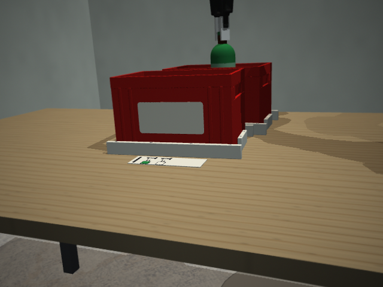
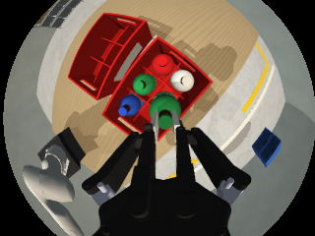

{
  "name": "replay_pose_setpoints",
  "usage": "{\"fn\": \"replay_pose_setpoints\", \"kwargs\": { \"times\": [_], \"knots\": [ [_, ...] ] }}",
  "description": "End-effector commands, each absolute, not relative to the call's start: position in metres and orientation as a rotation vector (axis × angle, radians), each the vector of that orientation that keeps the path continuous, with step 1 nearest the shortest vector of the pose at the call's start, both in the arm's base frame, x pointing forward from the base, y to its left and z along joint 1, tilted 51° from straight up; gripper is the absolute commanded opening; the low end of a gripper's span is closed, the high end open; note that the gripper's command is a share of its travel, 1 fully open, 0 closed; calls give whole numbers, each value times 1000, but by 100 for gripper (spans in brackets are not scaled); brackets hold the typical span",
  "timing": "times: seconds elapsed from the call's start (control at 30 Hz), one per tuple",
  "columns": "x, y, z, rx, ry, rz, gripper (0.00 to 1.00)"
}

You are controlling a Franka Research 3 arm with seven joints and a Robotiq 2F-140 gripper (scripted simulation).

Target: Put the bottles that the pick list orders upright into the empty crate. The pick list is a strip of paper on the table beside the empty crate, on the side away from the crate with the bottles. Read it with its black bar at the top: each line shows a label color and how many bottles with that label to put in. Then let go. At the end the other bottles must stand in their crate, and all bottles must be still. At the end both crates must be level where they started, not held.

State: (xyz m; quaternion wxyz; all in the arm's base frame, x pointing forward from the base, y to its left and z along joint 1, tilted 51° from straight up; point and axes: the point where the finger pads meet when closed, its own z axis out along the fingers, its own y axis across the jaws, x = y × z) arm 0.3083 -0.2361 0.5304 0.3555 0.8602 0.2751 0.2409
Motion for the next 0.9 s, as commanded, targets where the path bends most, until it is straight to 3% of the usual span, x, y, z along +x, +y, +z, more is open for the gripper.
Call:
{"fn": "replay_pose_setpoints", "kwargs": {
  "times": [0.0, 0.87],
  "knots": [
    [303, -233, 537, 2218, 719, 621, 0],
    [280, -216, 560, 2218, 719, 621, 0]
  ]
}}
